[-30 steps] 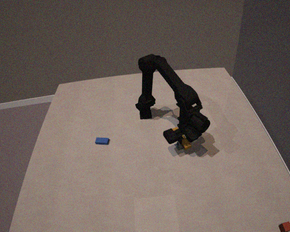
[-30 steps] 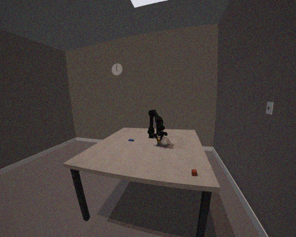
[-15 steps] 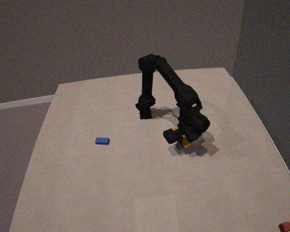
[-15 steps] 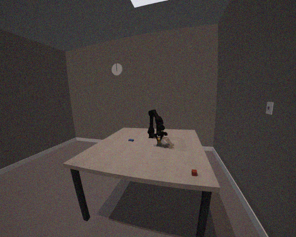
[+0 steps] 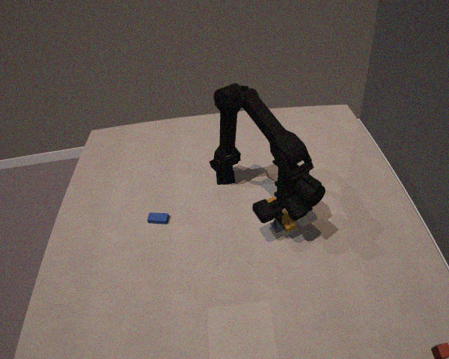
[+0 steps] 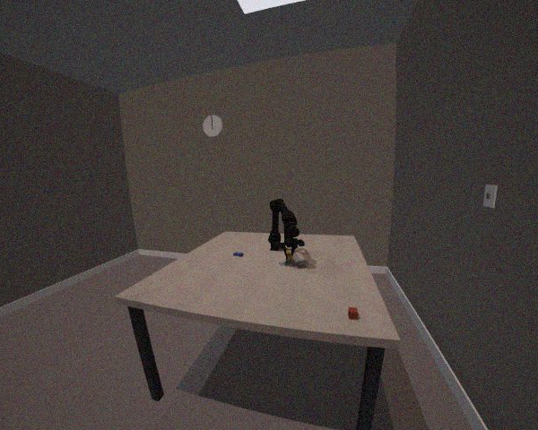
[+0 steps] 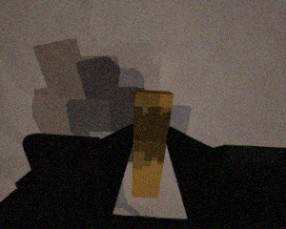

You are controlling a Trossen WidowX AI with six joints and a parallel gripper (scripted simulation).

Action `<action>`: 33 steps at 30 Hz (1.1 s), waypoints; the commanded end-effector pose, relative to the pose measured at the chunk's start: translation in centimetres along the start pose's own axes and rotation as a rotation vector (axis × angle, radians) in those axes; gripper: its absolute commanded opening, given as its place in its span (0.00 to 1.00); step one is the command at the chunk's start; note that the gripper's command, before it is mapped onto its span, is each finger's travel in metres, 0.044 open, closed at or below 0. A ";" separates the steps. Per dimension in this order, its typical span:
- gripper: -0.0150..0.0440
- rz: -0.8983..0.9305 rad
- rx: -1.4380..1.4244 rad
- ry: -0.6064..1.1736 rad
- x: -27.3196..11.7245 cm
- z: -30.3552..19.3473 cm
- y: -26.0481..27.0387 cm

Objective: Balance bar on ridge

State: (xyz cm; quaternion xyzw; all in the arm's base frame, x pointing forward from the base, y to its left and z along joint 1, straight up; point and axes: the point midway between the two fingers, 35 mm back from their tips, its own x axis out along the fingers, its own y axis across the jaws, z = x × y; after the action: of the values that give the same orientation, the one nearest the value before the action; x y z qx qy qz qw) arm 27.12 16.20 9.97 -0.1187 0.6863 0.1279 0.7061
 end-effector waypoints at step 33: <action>0.25 -0.002 0.001 -0.001 0.4 0.0 0.0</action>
State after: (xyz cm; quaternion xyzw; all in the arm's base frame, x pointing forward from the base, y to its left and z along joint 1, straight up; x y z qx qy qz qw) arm 27.12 16.20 9.70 -0.1188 0.6863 0.1279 0.7061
